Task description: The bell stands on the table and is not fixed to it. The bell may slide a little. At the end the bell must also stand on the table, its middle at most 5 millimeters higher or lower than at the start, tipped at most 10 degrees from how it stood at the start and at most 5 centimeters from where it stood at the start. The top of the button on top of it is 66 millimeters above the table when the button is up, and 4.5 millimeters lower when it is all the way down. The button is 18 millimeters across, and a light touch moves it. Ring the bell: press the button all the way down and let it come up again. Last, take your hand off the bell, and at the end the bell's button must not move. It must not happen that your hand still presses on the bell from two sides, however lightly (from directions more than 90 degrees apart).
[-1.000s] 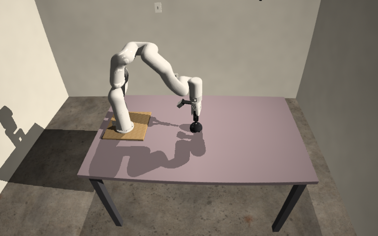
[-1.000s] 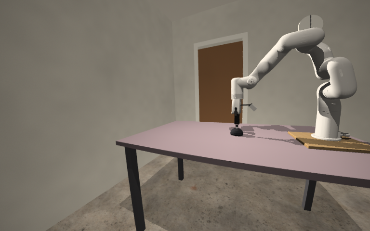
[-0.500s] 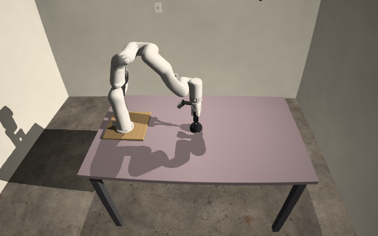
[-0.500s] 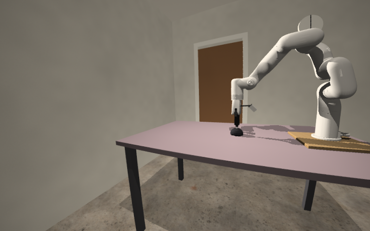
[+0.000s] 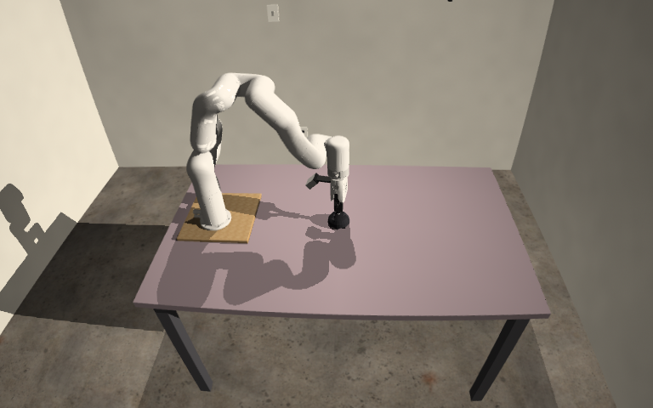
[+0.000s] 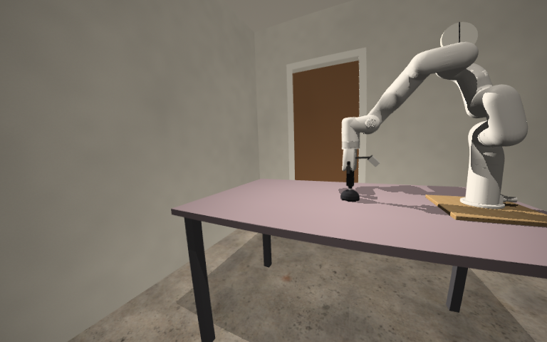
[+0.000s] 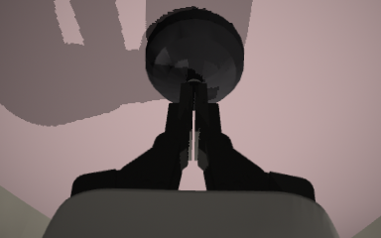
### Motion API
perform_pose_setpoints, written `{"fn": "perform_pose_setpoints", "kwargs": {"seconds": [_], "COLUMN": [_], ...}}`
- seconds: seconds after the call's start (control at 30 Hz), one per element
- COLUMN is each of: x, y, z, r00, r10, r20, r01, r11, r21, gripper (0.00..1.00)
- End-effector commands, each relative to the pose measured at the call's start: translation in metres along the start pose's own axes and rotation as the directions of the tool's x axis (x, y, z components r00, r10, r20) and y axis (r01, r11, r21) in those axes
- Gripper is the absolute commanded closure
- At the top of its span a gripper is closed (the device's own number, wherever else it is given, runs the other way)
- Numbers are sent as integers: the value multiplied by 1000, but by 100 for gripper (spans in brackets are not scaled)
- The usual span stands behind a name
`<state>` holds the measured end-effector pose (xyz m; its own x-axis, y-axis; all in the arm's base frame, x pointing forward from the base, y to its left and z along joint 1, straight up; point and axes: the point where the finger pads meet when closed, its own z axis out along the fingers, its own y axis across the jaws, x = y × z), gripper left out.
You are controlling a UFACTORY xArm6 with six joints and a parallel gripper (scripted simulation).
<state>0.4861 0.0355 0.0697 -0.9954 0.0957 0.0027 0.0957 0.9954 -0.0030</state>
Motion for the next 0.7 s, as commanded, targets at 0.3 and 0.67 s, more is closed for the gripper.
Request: {"fn": "perform_pose_setpoints", "kwargs": {"seconds": [0.3,0.67], "x": [-1,-1], "y": [0,0], "z": [2,2], "r00": [1000,1000], "r10": [0,0], "r20": [4,4], "r01": [0,0], "r11": [1000,1000], "r21": [-1,-1], "gripper": [100,100]}}
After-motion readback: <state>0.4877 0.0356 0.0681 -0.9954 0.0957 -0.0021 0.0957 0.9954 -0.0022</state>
